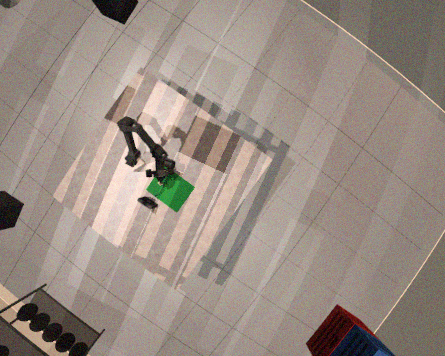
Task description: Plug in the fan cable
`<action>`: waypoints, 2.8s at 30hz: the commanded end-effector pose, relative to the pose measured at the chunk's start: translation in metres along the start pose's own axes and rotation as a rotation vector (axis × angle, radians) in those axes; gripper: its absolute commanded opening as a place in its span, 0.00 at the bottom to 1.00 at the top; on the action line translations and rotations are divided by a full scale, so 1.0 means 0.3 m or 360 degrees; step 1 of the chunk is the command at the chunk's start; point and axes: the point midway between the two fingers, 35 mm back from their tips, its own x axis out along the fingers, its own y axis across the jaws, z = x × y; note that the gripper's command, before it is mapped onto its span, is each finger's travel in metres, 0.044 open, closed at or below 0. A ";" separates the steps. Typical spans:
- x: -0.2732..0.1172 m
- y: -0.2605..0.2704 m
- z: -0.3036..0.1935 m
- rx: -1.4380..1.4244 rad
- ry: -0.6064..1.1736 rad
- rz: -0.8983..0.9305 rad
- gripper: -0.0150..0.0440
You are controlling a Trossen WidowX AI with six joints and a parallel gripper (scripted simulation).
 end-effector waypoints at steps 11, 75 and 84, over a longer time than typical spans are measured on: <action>-0.020 0.013 -0.001 0.0135 -0.0374 0.0067 0.25; -0.128 0.020 -0.003 0.0567 -0.0969 0.0468 0.25; -0.117 0.032 -0.026 0.0570 -0.0968 0.0469 0.25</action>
